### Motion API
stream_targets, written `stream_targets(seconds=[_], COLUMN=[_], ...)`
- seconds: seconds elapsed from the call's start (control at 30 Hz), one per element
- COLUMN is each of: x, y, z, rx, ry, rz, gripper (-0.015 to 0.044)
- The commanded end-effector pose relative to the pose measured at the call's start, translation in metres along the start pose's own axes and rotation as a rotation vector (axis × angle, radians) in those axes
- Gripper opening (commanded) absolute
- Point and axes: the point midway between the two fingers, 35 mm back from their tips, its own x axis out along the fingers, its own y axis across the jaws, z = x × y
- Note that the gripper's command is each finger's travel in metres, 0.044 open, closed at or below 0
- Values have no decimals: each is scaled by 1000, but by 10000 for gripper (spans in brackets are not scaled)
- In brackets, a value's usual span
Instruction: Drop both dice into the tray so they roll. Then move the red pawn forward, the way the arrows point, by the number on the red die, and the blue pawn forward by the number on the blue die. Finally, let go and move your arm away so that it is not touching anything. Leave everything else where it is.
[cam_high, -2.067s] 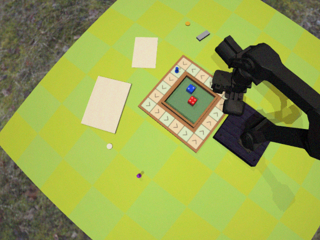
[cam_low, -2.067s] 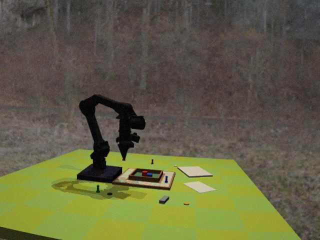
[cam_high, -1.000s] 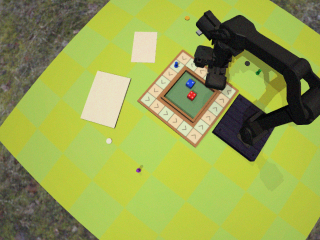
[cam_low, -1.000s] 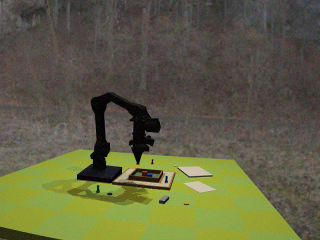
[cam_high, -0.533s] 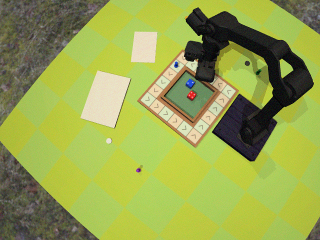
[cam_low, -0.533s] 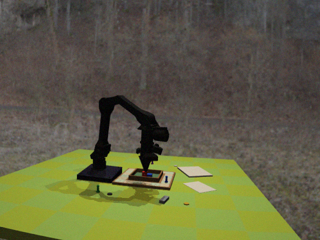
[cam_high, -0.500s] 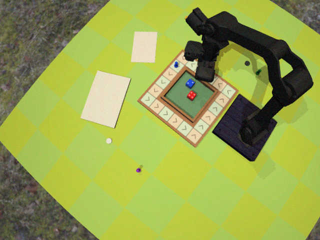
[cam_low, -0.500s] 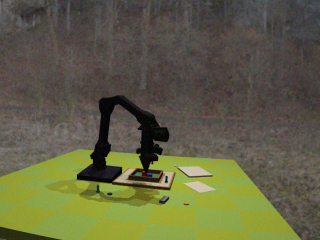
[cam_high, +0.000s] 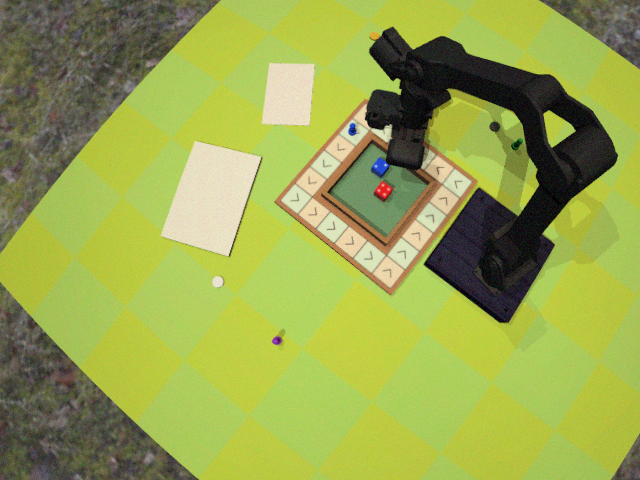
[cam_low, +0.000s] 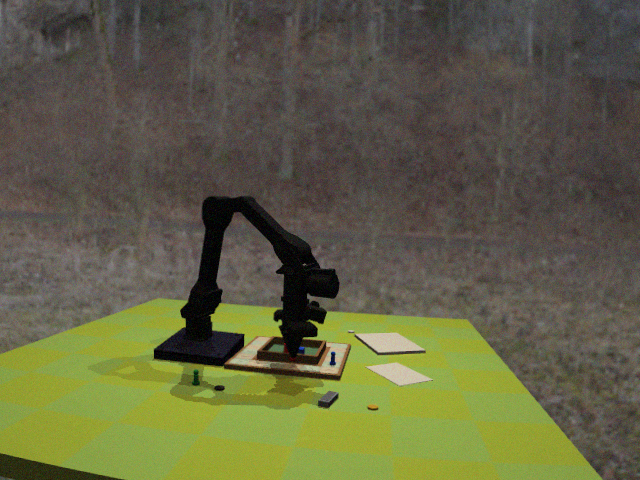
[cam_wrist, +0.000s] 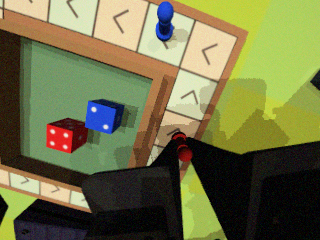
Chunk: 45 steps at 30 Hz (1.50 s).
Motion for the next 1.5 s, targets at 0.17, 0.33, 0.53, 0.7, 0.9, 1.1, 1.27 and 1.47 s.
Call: stream_targets(seconds=[0.17,0.33,0.53,0.7,0.9,1.1,1.27,1.47], x=[12,19,14,14,11,-33,-33,-37], y=[0,0,-1,-1,-1,0,-1,-1], z=[0,0,1,1,1,0,7,70], rx=[-3,-3,0,0,0,-3,47,492], ry=[1,1,-3,-3,-3,1,-1,-9], rz=[0,0,-3,-3,-3,0,2,16], gripper=[0,0,131,263,420,440,387,230])
